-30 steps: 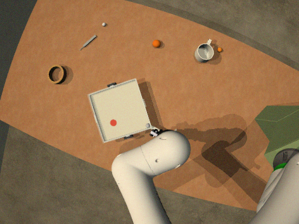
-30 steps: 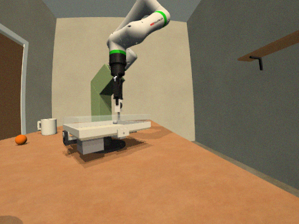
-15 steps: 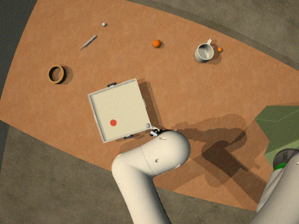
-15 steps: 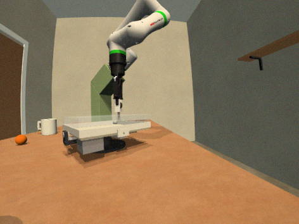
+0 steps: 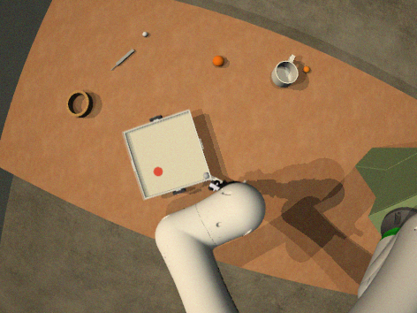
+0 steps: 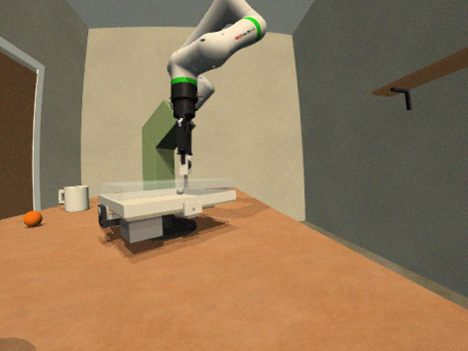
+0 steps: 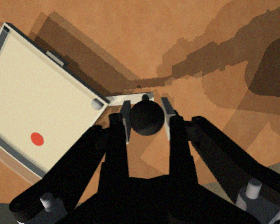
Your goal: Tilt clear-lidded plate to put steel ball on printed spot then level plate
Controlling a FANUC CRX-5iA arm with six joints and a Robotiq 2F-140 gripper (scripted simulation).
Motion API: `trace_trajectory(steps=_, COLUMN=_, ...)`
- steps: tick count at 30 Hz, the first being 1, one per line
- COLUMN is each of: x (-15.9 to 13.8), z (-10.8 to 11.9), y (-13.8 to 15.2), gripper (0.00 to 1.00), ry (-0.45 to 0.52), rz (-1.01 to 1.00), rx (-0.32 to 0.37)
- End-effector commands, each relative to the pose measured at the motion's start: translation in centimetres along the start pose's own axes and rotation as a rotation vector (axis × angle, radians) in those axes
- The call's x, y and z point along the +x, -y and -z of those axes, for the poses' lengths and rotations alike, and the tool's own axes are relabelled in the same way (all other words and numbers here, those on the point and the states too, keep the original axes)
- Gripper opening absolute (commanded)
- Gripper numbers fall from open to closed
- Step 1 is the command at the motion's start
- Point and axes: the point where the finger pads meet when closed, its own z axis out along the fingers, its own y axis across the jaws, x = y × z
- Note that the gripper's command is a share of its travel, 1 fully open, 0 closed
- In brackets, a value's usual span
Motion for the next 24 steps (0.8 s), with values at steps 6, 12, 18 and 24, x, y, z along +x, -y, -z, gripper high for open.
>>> trace_trajectory(steps=6, x=0.02, z=0.17, y=0.10, gripper=0.10, ry=0.000, rz=0.000, rx=0.001)
trace_trajectory(steps=12, x=0.02, z=0.25, y=0.13, gripper=0.10, ry=0.000, rz=0.000, rx=0.001)
trace_trajectory(steps=18, x=0.02, z=0.31, y=0.15, gripper=0.10, ry=0.000, rz=0.000, rx=0.001)
trace_trajectory(steps=24, x=0.01, z=0.34, y=0.17, gripper=0.10, ry=0.000, rz=0.000, rx=0.001)
